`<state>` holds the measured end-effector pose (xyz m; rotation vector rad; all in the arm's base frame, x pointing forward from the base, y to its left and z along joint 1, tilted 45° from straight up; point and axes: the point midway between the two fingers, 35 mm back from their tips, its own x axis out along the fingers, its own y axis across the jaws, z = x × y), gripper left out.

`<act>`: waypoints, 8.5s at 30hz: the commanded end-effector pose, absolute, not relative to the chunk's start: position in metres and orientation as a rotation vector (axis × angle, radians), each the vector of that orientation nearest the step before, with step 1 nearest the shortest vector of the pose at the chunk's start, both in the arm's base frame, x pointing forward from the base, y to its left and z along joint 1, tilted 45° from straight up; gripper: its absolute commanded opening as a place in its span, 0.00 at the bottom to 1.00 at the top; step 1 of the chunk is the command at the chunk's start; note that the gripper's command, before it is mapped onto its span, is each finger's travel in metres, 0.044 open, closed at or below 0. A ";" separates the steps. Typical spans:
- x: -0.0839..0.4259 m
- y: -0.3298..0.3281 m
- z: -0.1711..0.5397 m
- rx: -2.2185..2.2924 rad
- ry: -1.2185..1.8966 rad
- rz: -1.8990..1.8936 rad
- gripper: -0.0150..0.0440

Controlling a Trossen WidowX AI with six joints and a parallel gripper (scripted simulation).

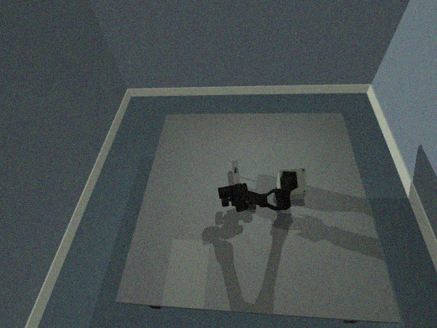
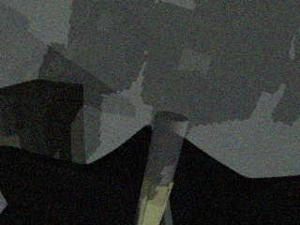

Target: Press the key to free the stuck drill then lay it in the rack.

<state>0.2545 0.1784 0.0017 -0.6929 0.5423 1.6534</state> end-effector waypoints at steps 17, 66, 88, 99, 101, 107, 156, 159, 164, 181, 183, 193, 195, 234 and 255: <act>0.252 0.198 0.022 -0.694 0.540 1.647 0.25; 0.250 0.174 0.037 -0.696 0.542 1.647 0.25; 0.252 0.165 0.045 -0.696 0.542 1.647 0.25; 0.250 0.163 0.048 -0.696 0.542 1.647 0.25; 0.246 0.162 0.048 -0.696 0.543 1.647 0.25; 0.233 0.161 0.049 -0.695 0.543 1.647 0.25; 0.177 0.179 0.040 -0.692 0.545 1.649 0.25; 0.177 0.182 0.037 -0.691 0.544 1.649 0.25; 0.176 0.187 0.033 -0.691 0.544 1.649 0.25; 0.174 0.195 0.020 -0.690 0.544 1.649 0.25; 0.174 0.195 0.020 -0.690 0.544 1.649 0.25; 0.174 0.194 0.020 -0.690 0.544 1.649 0.25; 0.174 0.194 0.020 -0.690 0.544 1.649 0.25; 0.174 0.194 0.020 -0.690 0.544 1.649 0.25; 0.174 0.194 0.020 -0.690 0.544 1.649 0.25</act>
